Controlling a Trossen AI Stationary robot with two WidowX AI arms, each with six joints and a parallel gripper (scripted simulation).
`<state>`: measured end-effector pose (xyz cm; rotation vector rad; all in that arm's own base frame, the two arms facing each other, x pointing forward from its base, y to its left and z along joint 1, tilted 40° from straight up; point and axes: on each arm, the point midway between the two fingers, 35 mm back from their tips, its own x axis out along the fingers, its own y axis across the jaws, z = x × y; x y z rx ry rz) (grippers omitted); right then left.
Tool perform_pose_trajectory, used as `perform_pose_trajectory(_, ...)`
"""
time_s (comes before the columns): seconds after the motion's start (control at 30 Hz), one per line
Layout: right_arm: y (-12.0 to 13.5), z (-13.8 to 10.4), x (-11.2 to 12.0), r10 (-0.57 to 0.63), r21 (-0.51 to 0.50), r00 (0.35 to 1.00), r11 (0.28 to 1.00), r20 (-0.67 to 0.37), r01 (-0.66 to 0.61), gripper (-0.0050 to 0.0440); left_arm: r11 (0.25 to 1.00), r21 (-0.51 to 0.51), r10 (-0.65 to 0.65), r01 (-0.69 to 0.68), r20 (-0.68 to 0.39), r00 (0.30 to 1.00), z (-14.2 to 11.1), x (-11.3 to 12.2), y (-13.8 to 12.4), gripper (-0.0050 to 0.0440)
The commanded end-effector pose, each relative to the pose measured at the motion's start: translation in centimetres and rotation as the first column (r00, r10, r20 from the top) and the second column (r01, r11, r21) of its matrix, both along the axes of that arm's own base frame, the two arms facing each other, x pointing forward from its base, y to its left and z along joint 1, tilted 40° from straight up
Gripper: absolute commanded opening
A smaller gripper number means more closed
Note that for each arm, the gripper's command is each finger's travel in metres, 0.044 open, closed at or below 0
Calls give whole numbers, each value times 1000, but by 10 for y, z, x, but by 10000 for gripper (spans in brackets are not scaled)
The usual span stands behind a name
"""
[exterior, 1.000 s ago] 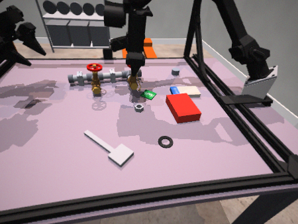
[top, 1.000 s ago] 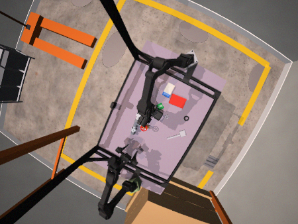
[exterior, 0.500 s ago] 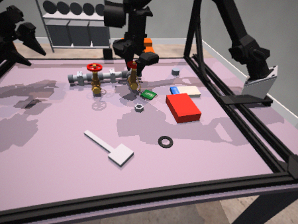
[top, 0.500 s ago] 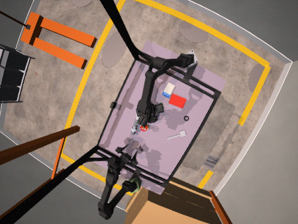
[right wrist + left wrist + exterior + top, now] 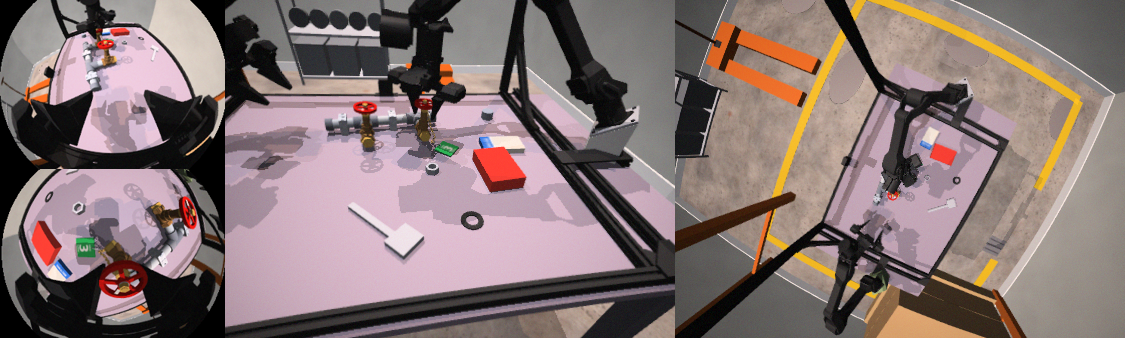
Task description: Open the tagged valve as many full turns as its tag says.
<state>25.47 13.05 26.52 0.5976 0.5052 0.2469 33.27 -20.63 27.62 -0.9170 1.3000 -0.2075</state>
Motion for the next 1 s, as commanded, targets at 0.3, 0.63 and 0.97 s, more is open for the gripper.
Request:
perform_pose_trajectory(0.3, 0, 0, 0, 0, 0, 1000, 1000, 0, 0, 400, 1000, 2, -4, 4, 3, 1000, 0, 0, 0, 312)
perform_pose_trajectory(0.63, 0, 0, 0, 0, 0, 1000, 1000, 0, 0, 400, 982, 85, -179, 168, 137, 974, 0, 0, 0, 400)
perform_pose_trajectory(0.97, 0, 0, 0, 0, 0, 1000, 1000, 0, 0, 400, 830, 327, -550, 451, 355, 756, 0, 0, 0, 400)
